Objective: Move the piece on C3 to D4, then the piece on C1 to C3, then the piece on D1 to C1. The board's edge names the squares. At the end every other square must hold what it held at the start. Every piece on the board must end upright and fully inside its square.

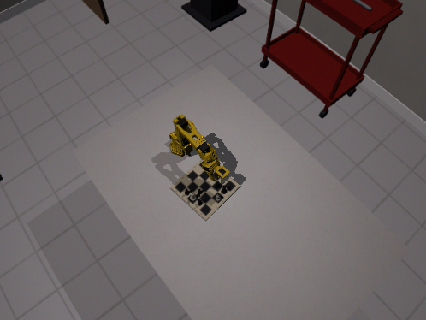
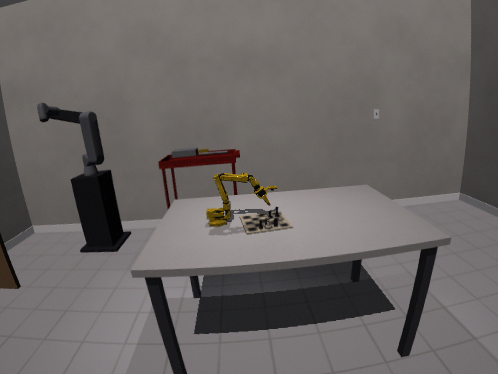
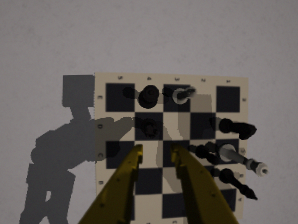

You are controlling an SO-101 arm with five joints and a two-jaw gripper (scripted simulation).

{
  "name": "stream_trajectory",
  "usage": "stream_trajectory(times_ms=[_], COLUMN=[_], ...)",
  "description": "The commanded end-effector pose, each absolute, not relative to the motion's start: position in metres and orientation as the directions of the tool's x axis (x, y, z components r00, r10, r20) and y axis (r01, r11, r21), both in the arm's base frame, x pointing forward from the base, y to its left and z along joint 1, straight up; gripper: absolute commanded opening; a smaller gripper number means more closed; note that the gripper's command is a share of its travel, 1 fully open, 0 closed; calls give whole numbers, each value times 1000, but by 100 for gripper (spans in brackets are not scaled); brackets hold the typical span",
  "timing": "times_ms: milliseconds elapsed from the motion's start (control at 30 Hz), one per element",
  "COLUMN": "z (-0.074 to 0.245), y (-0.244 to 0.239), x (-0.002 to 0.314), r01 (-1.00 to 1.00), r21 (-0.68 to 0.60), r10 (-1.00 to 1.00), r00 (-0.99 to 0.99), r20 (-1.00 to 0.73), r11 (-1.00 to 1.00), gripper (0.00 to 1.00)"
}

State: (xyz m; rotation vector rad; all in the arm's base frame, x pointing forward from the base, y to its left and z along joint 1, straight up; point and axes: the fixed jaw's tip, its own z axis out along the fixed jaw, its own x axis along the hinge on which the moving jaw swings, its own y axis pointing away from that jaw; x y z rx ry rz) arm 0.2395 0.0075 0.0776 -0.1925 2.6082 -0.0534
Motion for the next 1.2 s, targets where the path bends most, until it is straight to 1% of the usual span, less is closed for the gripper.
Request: stream_trajectory(times_ms=[0, 167, 233, 367, 733, 800, 1167], z=[84, 84, 84, 85, 85, 85, 87], y=[2, -2, -2, -7, -24, -24, -46], x=[241, 241, 241, 241, 239, 239, 236], r01=[-167, -247, -247, -322, -554, -554, -761], r21=[-115, -175, -175, -230, -392, -392, -506], r10=[-202, -301, -301, -394, -675, -675, -908], r00=[-836, -816, -816, -790, -651, -651, -398], r20=[-510, -493, -493, -469, -346, -346, -130], r11=[979, 953, 953, 919, 735, 735, 406], gripper=[12, 12, 12, 12, 12, 12, 12])
